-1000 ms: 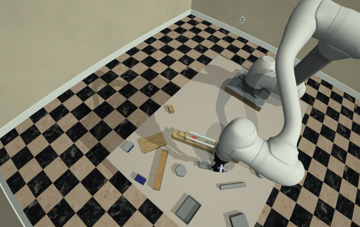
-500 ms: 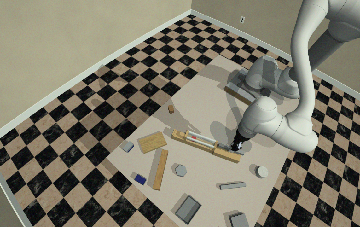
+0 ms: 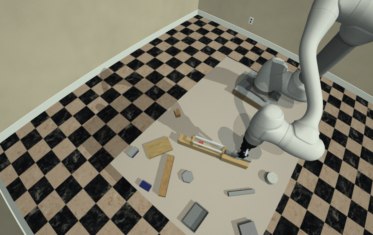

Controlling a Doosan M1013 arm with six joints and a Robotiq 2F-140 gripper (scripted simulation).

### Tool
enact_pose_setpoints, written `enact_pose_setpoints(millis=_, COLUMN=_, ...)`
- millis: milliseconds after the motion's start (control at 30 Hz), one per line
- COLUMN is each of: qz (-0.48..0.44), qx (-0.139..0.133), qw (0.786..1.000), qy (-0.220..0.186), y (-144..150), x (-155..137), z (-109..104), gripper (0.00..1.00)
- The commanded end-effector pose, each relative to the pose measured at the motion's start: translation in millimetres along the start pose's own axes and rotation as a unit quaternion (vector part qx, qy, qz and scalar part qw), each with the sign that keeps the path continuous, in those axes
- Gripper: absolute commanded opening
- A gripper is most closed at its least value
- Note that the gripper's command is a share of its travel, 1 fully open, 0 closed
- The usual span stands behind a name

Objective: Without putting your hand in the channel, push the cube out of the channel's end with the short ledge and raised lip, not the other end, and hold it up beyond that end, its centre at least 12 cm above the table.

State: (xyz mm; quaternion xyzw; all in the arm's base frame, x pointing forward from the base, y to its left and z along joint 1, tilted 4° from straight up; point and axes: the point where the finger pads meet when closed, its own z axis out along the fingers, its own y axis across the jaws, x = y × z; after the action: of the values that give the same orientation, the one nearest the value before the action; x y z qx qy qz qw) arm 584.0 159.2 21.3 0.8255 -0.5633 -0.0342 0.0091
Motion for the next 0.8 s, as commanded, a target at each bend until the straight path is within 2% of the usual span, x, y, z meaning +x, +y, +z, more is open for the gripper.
enact_pose_setpoints(millis=0, qz=0.0, qx=0.0, qw=1.0, qy=0.0, y=0.0, x=0.0, z=6.0, gripper=0.0)
enact_pose_setpoints(millis=267, qz=0.0, qx=0.0, qw=1.0, qy=0.0, y=0.0, x=0.0, z=14.5, gripper=0.0)
enact_pose_setpoints(millis=767, qz=0.0, qx=0.0, qw=1.0, qy=0.0, y=0.0, x=0.0, z=14.7, gripper=0.0)
